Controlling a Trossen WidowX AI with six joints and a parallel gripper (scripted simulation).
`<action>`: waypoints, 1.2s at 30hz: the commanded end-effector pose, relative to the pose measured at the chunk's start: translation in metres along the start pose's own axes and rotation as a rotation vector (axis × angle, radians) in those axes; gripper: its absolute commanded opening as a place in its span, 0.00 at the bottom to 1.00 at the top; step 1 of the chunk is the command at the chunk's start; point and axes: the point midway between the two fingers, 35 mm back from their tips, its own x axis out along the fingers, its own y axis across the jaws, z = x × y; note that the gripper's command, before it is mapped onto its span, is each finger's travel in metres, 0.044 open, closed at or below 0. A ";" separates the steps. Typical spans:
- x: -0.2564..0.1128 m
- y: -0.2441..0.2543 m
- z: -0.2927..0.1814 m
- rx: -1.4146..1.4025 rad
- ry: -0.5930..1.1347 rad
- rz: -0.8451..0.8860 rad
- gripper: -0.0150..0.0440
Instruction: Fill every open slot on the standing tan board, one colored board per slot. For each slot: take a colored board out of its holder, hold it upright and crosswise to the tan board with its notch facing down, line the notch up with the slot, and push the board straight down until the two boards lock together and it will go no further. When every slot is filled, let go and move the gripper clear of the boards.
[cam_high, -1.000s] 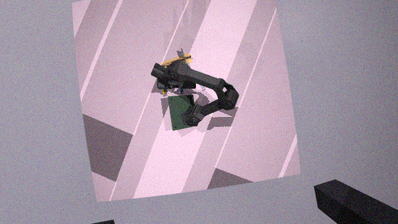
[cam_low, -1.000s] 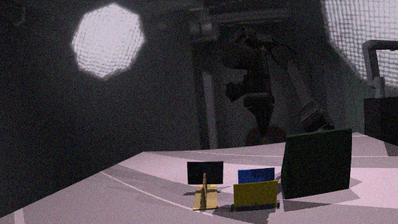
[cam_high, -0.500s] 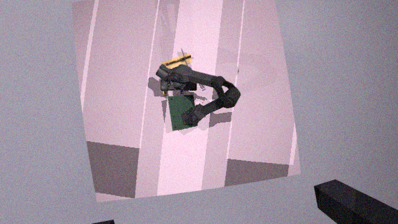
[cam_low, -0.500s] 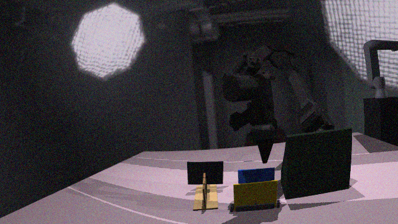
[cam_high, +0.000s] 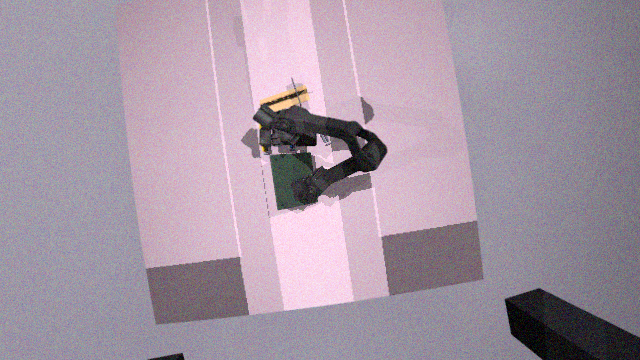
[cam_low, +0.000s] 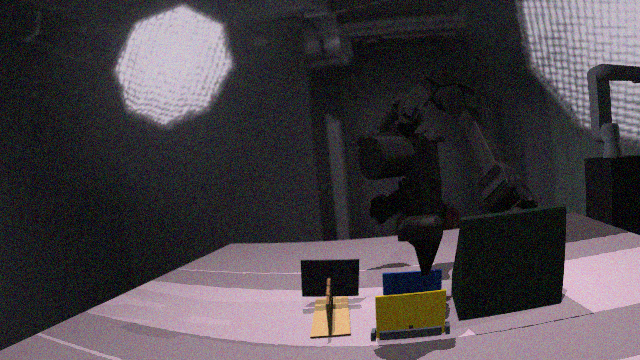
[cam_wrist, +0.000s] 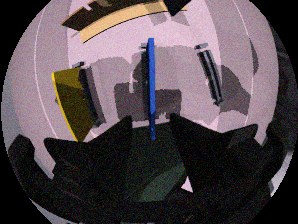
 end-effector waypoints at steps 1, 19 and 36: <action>0.008 -0.001 -0.001 -0.007 -0.001 -0.007 0.56; 0.037 -0.002 -0.001 -0.006 -0.002 -0.008 0.56; 0.046 -0.002 -0.001 -0.006 -0.002 -0.009 0.25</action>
